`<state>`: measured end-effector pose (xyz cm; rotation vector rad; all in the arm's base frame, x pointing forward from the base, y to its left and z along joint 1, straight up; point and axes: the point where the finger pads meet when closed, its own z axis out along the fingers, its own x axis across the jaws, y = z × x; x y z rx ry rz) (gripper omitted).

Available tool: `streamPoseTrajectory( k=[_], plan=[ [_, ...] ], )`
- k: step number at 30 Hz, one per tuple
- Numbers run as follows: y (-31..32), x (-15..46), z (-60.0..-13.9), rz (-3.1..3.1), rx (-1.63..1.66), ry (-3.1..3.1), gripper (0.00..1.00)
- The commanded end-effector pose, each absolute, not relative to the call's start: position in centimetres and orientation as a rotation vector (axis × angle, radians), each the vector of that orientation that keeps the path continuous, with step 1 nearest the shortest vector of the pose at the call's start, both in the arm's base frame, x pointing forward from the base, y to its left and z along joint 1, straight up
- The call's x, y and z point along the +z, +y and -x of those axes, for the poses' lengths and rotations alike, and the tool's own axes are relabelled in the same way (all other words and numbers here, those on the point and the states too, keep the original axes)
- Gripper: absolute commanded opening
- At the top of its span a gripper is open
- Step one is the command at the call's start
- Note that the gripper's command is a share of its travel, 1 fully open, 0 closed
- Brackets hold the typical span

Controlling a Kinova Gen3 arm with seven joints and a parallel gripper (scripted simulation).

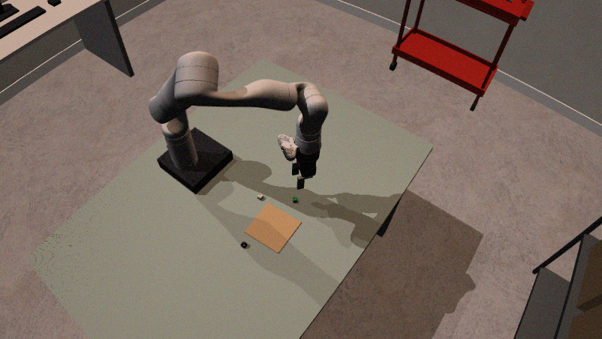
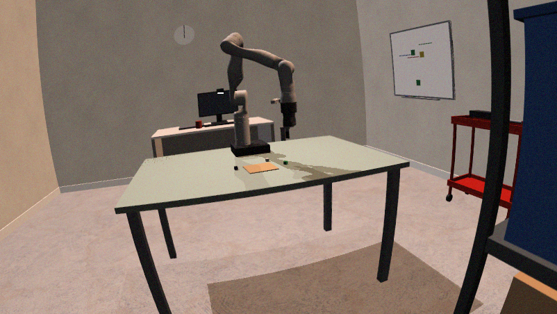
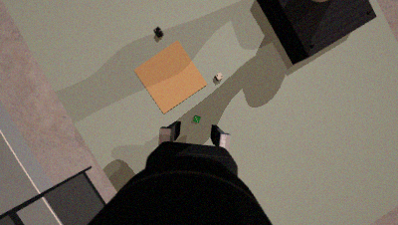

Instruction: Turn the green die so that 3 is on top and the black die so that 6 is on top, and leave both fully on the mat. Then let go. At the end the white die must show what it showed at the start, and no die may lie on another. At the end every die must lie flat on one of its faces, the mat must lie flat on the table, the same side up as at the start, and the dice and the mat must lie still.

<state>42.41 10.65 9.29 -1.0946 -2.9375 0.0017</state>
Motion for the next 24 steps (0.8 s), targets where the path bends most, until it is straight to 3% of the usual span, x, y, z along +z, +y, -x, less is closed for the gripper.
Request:
streamPoseTrajectory(
  k=[1, 24],
  plan=[
    [10.6, 9.2, -42.4, 1.076, 0.002, -2.943, 1.0],
    [9.2, 7.9, -41.9, 0.347, 0.027, -3.088, 1.0]
  ],
)
